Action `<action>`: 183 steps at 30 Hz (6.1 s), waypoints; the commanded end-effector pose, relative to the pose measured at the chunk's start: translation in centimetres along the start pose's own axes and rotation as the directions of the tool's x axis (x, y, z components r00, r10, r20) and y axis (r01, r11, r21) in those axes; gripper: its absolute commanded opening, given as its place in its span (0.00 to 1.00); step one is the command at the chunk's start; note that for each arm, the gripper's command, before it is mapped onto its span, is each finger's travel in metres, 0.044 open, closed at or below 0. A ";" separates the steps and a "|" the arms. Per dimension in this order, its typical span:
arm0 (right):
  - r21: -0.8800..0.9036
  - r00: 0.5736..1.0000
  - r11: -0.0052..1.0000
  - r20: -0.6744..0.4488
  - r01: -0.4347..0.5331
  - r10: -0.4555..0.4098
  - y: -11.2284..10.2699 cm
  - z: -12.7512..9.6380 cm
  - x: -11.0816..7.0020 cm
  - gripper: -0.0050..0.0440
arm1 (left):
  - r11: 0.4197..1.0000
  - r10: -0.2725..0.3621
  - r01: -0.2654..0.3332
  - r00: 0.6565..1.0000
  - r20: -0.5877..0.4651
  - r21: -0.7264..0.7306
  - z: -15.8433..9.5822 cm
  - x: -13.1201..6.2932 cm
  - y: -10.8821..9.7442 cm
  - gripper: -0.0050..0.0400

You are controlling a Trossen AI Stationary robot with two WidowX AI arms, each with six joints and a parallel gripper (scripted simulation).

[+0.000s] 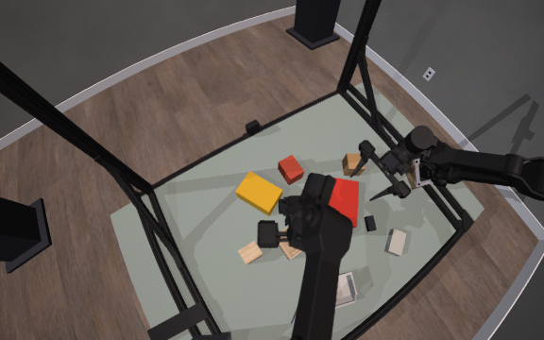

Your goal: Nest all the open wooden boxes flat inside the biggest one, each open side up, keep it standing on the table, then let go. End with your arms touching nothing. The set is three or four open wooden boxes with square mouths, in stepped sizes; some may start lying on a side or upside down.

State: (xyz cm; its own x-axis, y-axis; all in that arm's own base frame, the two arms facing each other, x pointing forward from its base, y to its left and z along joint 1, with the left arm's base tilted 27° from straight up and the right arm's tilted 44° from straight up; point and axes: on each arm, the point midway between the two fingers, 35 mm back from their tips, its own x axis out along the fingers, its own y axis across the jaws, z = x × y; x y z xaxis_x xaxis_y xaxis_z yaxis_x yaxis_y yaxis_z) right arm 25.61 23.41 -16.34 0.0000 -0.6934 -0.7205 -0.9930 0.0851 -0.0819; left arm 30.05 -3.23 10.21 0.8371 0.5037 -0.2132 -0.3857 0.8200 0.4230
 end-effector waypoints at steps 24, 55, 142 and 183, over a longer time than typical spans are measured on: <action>0.993 1.000 0.121 0.005 -0.005 0.001 -0.1 0.0 -2.4 0.92 | 1.000 0.001 -0.001 1.000 -0.001 0.002 -0.1 0.0 0.0 1.00; 0.958 1.000 -0.287 0.009 -0.008 0.001 4.7 -0.5 -1.2 0.92 | 0.978 -0.070 0.129 0.945 -0.320 0.166 1.2 3.7 -0.9 1.00; 0.561 1.000 -0.828 0.005 -0.002 0.001 12.0 -3.5 9.5 0.92 | 0.930 -0.015 0.335 0.445 -0.895 0.151 2.1 -1.7 9.0 1.00; 0.560 1.000 -0.828 0.005 -0.002 0.001 12.0 -3.5 9.6 0.12 | 0.930 -0.015 0.335 0.445 -0.895 0.151 2.1 -1.7 9.0 1.00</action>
State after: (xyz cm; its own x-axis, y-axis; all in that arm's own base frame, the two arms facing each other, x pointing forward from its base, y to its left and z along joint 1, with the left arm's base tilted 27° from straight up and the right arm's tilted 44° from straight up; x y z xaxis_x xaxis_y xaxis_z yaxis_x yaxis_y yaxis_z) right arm 13.27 15.48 -21.74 -0.0007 -0.6855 -0.7281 0.8908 0.3304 -0.3119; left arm 25.98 2.73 16.28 0.0337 0.4555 -0.8896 -0.0207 0.8903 0.4550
